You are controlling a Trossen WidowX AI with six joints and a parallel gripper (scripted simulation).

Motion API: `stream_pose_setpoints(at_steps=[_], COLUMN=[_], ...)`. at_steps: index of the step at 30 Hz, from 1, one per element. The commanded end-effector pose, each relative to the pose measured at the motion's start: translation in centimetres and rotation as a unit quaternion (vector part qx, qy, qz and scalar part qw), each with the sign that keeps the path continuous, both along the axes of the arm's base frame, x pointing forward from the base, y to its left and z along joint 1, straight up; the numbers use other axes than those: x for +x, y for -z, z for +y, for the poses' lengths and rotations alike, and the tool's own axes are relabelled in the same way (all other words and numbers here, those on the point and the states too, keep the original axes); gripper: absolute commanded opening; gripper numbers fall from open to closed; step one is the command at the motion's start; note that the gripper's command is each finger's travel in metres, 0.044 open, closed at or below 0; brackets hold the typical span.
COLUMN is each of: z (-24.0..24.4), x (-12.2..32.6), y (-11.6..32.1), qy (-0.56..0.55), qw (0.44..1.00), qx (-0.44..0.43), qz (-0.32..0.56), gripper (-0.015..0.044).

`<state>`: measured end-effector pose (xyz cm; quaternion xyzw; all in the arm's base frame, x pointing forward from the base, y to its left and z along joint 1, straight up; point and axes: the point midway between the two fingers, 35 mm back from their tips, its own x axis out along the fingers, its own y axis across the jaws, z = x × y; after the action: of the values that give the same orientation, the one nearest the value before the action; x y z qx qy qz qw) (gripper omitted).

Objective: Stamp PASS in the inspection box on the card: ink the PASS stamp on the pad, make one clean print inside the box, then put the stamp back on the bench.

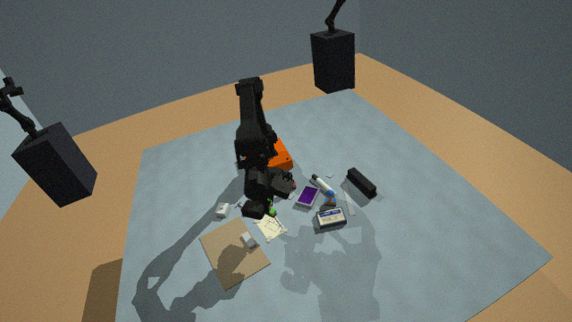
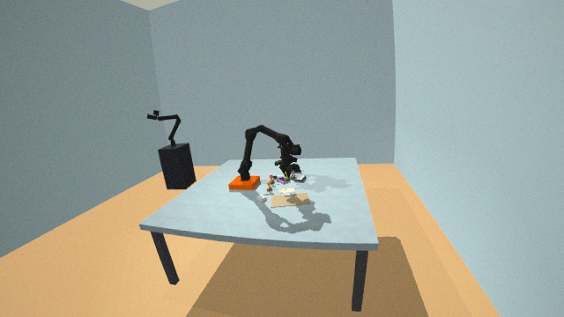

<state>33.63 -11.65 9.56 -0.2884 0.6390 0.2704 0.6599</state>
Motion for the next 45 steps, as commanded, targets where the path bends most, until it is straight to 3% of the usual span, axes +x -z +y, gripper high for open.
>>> stream_pose_setpoints(at_steps=[1, 13, 45], z=[1.9, 8.7, 8.8], x=[1.2, 4.1, 4.4], y=[-0.2, -0.3, 4.2], qy=[-0.001, 0.002, 0.002], qw=[1.000, 1.000, 1.000], qx=[0.001, 0.004, 0.004], qz=[-0.003, -0.004, -0.004], gripper=[0.0000, 0.0000, 0.0000])
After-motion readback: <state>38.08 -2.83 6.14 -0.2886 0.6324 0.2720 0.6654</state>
